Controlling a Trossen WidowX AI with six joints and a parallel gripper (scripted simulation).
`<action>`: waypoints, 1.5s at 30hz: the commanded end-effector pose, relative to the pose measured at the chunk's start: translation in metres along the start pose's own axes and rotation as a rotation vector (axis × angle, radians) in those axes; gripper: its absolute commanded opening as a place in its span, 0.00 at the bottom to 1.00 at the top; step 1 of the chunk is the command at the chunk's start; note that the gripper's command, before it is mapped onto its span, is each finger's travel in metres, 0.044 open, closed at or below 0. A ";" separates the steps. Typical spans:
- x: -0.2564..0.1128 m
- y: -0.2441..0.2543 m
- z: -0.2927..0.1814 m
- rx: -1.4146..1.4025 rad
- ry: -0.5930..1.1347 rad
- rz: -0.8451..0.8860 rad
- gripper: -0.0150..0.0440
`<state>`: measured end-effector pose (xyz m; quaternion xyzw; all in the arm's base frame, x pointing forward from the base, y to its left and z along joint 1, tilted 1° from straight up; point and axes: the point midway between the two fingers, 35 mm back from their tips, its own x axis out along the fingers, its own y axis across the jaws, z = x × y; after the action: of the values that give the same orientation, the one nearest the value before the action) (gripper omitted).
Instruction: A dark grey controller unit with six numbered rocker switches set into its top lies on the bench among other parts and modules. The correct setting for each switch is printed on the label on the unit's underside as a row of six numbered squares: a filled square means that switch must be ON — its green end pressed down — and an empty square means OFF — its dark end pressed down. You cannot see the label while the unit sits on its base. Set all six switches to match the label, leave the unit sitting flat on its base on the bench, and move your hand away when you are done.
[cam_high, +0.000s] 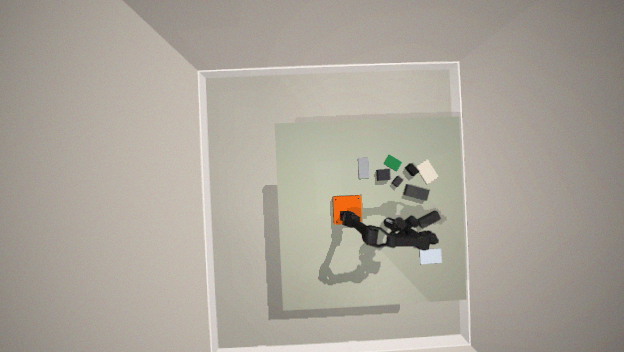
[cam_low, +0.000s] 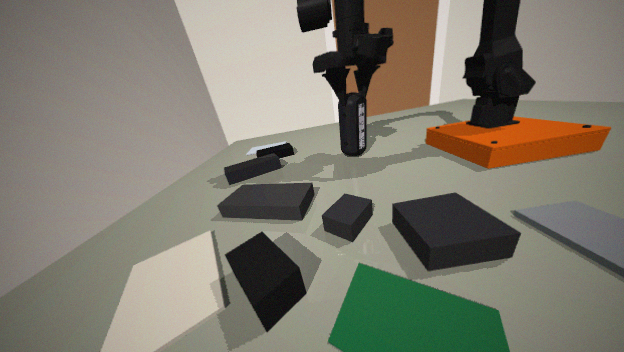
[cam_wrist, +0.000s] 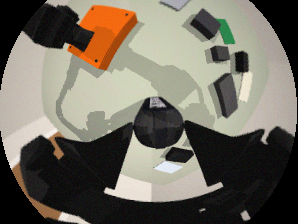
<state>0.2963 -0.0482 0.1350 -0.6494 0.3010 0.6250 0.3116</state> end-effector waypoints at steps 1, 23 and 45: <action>0.005 0.001 0.007 0.000 -0.016 0.009 0.82; 0.008 0.001 0.024 0.000 -0.017 0.009 0.83; 0.012 0.001 0.042 0.000 -0.019 0.009 0.83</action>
<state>0.2739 -0.0190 0.1284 -0.6487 0.2994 0.6264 0.3118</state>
